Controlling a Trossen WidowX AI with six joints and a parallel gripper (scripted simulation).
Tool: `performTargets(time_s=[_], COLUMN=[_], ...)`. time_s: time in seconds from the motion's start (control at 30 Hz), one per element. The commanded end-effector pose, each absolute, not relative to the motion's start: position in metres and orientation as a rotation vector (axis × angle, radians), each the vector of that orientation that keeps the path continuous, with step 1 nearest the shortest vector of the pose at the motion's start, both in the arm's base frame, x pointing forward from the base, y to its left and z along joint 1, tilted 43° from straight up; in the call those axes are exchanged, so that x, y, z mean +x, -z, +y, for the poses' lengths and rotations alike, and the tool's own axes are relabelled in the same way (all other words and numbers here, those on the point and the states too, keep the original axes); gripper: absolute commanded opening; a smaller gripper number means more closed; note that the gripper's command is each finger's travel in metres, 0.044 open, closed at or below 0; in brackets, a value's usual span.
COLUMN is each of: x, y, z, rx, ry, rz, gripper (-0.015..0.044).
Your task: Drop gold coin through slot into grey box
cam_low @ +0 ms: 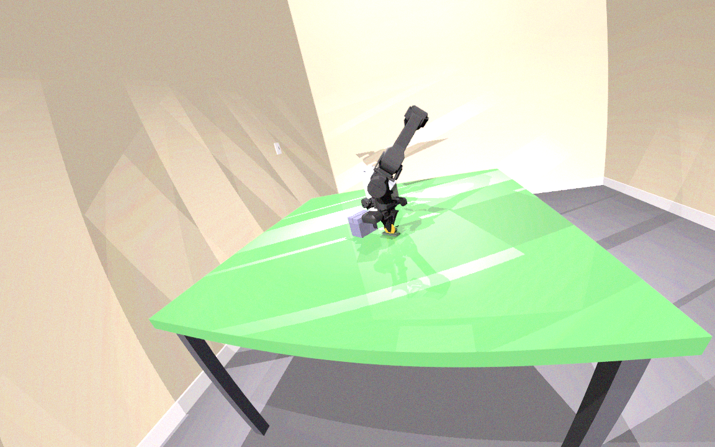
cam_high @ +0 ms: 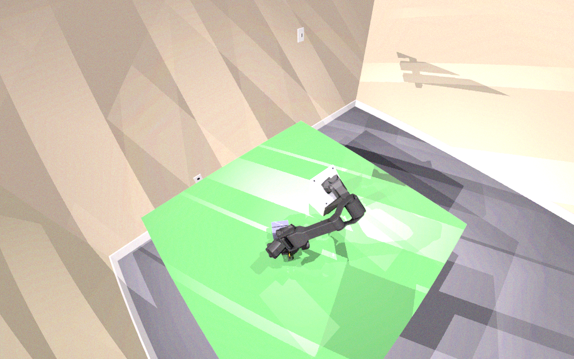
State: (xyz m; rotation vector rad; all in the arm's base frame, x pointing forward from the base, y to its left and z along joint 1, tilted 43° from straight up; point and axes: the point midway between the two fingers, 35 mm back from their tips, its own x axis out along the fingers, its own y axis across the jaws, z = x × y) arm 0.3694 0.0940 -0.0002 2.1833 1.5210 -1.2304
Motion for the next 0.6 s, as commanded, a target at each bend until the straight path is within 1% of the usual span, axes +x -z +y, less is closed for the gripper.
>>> performTargets(time_s=[0.0,0.57], x=[0.37,0.371], y=[-0.002,-0.028], z=[0.092,0.065], rx=[2.193,2.2], ry=[1.231,1.224], rz=[1.511,1.496], gripper=[0.0,0.0])
